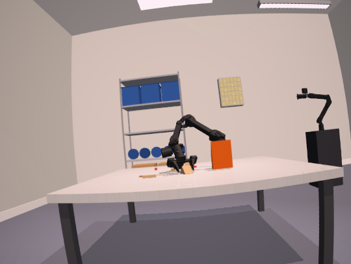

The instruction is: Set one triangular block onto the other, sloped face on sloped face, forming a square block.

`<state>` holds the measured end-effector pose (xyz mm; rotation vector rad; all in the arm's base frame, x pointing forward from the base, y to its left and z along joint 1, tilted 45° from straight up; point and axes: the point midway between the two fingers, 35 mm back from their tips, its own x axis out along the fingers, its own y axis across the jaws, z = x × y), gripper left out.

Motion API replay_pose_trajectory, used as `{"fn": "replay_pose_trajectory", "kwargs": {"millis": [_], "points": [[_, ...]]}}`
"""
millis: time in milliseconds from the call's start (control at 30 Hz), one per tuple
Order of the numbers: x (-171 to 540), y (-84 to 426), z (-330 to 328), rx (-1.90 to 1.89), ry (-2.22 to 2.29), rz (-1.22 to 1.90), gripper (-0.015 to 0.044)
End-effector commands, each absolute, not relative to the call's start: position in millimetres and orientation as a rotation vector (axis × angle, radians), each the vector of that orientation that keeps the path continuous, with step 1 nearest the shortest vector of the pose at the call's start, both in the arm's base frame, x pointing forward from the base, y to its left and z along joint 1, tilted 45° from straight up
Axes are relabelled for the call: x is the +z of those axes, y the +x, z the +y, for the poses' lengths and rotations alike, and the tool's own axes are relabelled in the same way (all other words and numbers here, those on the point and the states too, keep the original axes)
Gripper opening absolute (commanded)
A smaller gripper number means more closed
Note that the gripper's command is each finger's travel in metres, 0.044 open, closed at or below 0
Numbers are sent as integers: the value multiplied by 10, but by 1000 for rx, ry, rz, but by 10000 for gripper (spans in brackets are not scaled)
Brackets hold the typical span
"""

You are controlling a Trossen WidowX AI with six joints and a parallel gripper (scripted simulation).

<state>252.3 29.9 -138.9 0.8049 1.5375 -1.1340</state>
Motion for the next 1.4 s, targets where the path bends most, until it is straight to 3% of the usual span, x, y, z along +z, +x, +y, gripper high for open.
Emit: {"fn": "replay_pose_trajectory", "kwargs": {"millis": [0,267,500,700,1367], "points": [[-1389,2523,299,-1134,805,1538,414],[-1389,2523,299,-1134,805,1538,204],[-1389,2523,299,-1134,805,1538,157],[-1347,2531,344,-1133,805,1537,0],[-685,2478,1014,-1130,809,1540,0]]}}
